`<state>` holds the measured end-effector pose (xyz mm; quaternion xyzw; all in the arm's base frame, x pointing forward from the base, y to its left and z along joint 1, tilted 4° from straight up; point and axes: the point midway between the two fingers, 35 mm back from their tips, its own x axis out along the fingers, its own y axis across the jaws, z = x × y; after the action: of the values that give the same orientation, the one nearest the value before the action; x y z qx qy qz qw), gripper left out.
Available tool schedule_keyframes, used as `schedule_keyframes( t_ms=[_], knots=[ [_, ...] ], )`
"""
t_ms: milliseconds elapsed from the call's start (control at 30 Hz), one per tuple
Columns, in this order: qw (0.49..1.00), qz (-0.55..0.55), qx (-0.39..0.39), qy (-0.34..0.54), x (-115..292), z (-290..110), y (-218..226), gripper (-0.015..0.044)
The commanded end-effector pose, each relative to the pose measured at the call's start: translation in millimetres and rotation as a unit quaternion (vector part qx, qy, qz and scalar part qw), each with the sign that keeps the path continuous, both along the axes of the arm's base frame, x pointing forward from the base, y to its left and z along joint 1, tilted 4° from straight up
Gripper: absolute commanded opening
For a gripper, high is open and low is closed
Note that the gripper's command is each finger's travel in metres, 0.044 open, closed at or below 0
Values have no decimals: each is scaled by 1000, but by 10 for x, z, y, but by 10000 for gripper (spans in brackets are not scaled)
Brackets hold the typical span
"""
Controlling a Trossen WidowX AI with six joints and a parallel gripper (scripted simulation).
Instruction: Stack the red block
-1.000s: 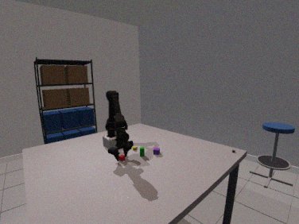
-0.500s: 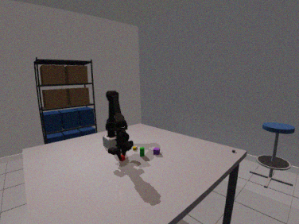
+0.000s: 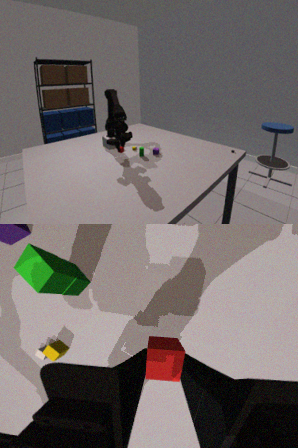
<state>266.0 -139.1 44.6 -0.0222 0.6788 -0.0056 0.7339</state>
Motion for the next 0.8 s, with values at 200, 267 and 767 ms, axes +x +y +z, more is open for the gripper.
schedule_keyframes(
  t_ms=[200,267,767],
  knots=[
    [1000,-1,1,-3,-36,524,22,0],
    [1000,-1,1,-3,-40,558,23,0],
    [1000,22,-6,2,126,561,224,0]
  ],
)
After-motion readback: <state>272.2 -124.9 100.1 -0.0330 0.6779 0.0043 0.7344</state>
